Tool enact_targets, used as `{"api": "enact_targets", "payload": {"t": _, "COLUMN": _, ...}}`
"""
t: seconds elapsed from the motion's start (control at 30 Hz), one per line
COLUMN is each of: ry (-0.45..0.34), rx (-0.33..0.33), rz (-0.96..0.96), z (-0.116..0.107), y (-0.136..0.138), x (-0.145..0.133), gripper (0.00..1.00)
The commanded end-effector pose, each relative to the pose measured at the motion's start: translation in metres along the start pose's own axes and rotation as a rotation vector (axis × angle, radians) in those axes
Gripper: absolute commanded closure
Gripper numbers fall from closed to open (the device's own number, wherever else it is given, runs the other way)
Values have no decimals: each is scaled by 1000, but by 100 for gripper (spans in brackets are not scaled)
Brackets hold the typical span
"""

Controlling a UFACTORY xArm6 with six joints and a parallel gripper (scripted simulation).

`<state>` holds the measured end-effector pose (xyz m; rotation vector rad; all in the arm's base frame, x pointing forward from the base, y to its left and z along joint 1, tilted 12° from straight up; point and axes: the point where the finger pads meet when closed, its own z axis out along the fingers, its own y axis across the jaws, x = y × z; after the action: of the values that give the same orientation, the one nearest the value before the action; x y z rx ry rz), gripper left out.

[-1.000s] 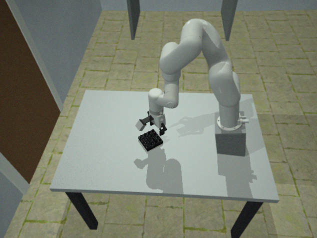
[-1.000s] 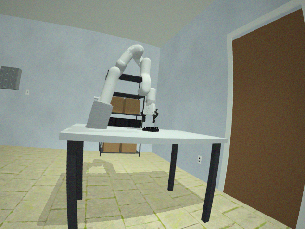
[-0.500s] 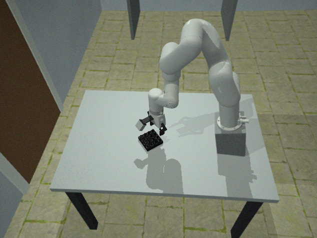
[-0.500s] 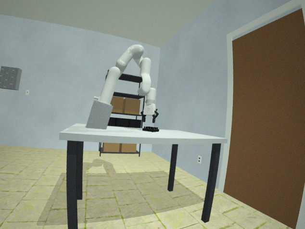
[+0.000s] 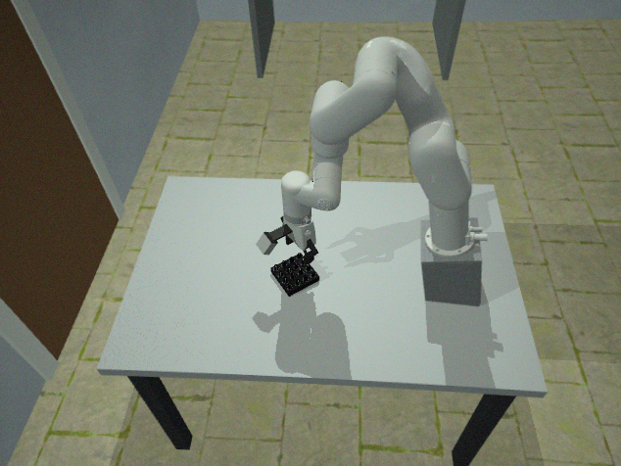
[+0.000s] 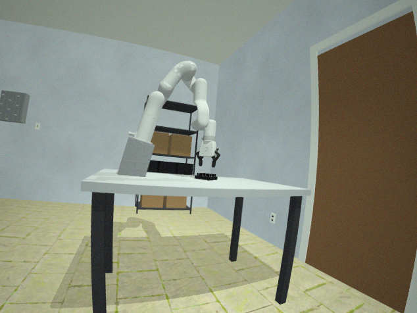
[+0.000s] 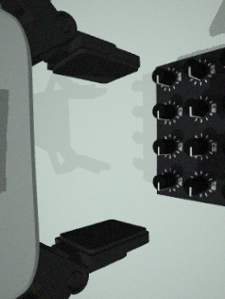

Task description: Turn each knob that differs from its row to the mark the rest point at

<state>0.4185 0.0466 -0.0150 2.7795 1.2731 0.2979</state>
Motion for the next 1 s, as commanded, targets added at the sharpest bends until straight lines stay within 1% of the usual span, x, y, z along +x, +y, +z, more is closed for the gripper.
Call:
{"api": "enact_targets", "payload": {"t": 0.0, "ry": 2, "rx": 0, "rz": 16, "z": -11, "y": 25, "x": 34, "gripper": 0}}
{"api": "enact_targets", "payload": {"t": 0.03, "ry": 2, "rx": 1, "rz": 19, "z": -14, "y": 28, "x": 39, "gripper": 0}}
{"api": "enact_targets", "payload": {"t": 0.1, "ry": 3, "rx": 1, "rz": 20, "z": -15, "y": 29, "x": 41, "gripper": 0}}
{"api": "enact_targets", "payload": {"t": 0.13, "ry": 3, "rx": 1, "rz": 20, "z": -15, "y": 29, "x": 41, "gripper": 81}}
{"api": "enact_targets", "payload": {"t": 0.97, "ry": 3, "rx": 1, "rz": 20, "z": -15, "y": 29, "x": 41, "gripper": 81}}
